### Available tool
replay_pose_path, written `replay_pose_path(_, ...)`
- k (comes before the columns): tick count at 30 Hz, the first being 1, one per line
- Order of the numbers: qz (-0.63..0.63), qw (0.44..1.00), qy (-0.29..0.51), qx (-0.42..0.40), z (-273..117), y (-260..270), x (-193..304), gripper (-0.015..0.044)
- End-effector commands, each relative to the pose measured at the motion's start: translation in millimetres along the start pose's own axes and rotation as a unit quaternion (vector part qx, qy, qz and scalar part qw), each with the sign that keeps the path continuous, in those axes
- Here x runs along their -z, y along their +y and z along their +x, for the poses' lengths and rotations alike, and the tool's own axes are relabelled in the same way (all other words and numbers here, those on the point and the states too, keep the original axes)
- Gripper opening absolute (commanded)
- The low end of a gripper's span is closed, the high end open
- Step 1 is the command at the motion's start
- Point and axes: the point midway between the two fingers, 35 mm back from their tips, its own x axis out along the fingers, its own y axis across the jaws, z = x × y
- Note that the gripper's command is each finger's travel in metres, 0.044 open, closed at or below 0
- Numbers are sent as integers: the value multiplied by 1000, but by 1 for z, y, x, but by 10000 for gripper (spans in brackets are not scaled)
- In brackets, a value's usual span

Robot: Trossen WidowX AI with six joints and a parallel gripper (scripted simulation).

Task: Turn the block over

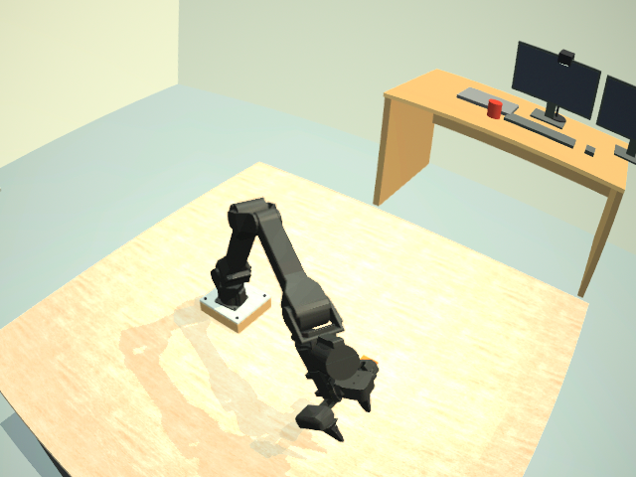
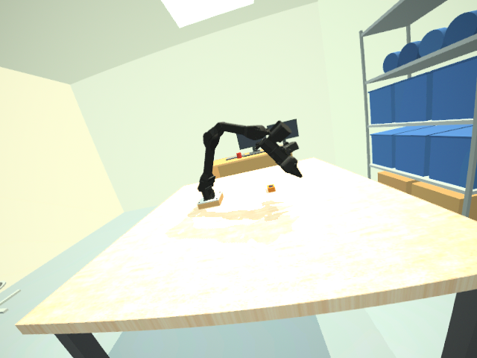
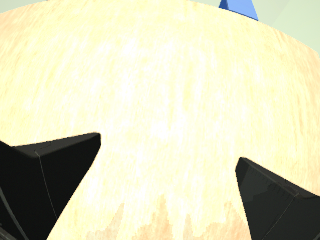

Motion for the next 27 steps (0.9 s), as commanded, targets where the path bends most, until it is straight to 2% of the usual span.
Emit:
replay_pose_path(1, 17, 997, 73, -30, 3, 72, 14, 440)
replay_pose_path(7, 23, 981, 185, -46, -4, 164, 49, 440)
replay_pose_path(12, 9, 959, 282, -26, -24, 229, 89, 440)
replay_pose_path(21, 6, 955, 294, -21, -28, 235, 94, 440)
replay_pose_path(27, 6, 955, 294, -21, 1, 236, 114, 440)
